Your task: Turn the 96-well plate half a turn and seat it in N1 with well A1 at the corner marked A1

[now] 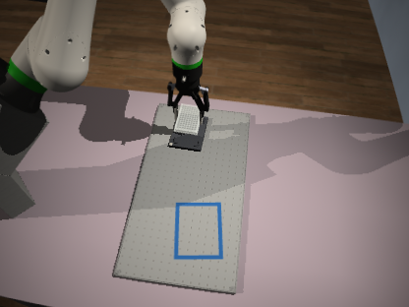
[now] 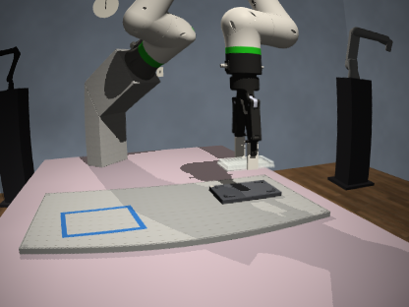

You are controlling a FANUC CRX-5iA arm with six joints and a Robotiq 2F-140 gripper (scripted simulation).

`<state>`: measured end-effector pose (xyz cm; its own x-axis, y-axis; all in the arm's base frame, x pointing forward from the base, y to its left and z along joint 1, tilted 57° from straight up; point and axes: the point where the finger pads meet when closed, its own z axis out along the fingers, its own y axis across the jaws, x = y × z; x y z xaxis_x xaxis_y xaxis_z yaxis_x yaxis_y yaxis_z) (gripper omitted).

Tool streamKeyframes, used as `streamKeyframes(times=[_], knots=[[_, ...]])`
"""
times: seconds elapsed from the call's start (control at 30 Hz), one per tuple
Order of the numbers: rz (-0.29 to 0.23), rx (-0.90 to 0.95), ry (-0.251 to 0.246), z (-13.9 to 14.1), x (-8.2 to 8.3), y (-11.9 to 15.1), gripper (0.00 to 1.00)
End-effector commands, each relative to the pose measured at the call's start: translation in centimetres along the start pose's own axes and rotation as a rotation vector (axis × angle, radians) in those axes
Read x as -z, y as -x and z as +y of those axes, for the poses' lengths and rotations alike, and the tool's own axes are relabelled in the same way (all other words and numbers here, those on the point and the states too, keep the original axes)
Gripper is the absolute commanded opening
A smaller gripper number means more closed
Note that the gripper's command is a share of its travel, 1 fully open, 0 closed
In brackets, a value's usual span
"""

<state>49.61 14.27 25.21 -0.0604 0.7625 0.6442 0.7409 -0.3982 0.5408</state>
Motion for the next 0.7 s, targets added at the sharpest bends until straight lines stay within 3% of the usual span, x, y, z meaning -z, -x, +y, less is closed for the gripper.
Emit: streamKeyframes(times=[0.0,0.67], knots=[[0.002,0.0,-0.001,0.03,0.01,0.06,0.0],[0.002,0.0,-0.001,0.04,-0.16,0.06,0.0]])
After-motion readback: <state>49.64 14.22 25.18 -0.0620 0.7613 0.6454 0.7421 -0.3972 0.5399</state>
